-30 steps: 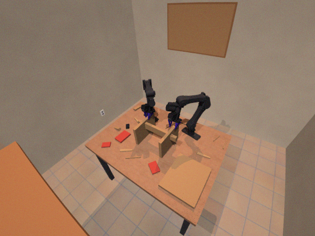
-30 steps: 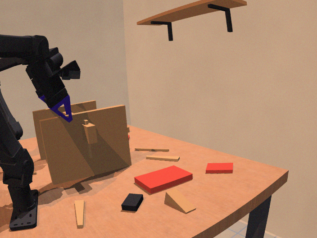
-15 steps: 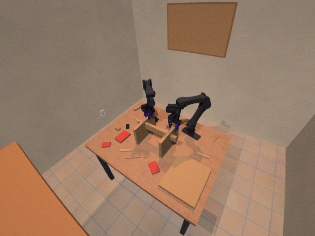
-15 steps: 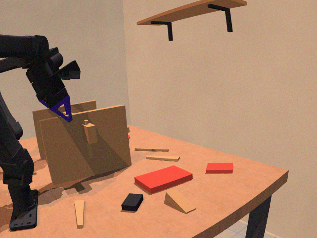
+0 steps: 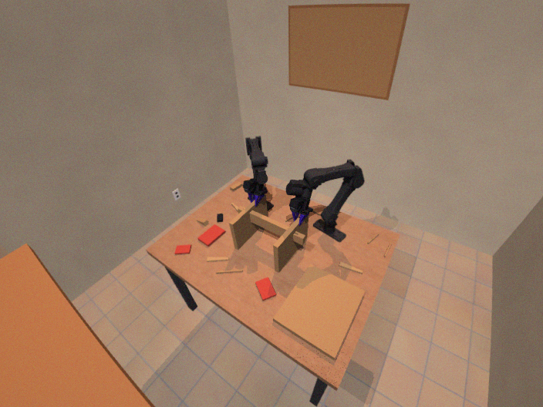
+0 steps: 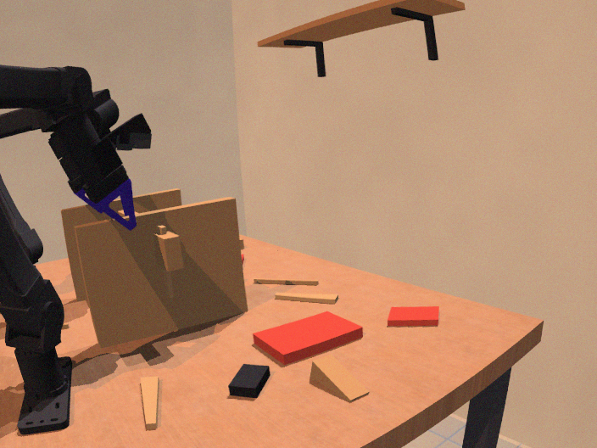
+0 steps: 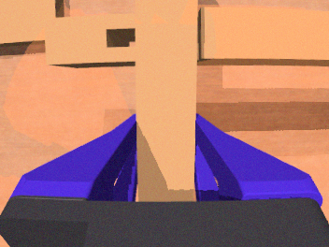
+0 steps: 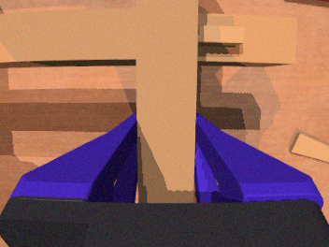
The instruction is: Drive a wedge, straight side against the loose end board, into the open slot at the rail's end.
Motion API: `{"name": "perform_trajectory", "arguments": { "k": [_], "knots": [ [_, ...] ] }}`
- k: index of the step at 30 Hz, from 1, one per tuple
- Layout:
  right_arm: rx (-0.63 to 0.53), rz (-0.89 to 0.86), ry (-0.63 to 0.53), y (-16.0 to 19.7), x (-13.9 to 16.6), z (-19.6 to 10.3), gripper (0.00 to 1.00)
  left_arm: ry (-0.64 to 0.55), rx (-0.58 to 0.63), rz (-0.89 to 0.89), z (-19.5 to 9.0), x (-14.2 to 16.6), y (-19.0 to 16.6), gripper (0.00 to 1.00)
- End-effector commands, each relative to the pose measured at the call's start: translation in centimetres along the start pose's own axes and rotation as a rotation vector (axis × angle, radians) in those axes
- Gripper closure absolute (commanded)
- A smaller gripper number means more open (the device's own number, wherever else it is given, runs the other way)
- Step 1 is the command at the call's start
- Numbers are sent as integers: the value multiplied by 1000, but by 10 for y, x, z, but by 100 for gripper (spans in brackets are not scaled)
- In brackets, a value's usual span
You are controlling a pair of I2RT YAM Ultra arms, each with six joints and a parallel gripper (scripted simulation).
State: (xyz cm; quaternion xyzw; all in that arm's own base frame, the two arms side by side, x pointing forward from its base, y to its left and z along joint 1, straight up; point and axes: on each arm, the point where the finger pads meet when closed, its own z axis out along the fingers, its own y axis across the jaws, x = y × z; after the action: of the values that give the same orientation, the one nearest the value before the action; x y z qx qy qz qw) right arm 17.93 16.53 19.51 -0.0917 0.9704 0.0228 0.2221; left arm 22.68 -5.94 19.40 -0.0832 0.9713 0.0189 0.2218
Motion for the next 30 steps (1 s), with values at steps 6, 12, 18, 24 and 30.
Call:
{"name": "perform_trajectory", "arguments": {
  "k": [6, 12, 18, 24, 30],
  "knots": [
    [-42, 26, -68, 3, -14, -13, 100, -30, 8, -2, -3, -4, 0, 100],
    [-140, 28, -84, 26, -20, -22, 100, -30, 8, -2, -3, -4, 0, 100],
    [-175, 25, -67, 42, -22, -16, 100, -30, 8, -2, -3, -4, 0, 100],
    [-253, 31, -71, 64, -27, -18, 100, -30, 8, -2, -3, -4, 0, 100],
    [-287, 27, -74, 77, -28, -20, 100, -30, 8, 0, -3, -4, 0, 100]
  ]
}}
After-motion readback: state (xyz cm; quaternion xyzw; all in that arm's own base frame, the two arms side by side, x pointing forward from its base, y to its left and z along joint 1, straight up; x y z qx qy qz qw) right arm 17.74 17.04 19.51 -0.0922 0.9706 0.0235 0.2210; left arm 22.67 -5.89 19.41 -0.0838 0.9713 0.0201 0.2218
